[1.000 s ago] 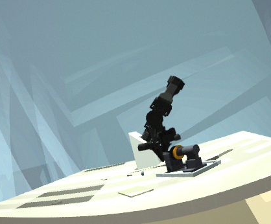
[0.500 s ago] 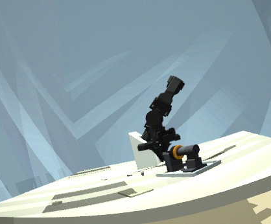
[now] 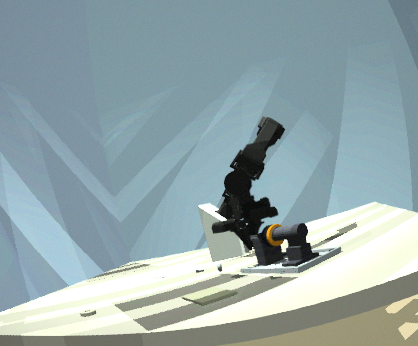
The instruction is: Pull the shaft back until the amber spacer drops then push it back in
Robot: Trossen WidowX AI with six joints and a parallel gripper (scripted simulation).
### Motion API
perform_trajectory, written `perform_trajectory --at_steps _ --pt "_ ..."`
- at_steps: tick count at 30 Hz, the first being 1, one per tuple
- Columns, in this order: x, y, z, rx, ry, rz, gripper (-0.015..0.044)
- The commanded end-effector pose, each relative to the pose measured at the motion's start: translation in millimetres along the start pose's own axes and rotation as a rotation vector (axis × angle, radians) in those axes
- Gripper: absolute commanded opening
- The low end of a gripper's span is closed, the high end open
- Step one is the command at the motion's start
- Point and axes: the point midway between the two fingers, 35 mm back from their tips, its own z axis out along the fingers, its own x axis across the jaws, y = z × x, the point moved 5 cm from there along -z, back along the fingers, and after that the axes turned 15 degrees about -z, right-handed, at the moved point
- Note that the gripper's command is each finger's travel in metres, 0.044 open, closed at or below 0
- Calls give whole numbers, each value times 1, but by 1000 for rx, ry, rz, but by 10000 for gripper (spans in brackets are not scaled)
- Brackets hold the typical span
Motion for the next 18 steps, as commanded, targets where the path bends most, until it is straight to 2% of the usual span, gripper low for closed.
perform_trajectory --at_steps 1,18 --pt "1 -2 0 3 1 -2 0" --pt "1 -4 0 3 1 -2 0"
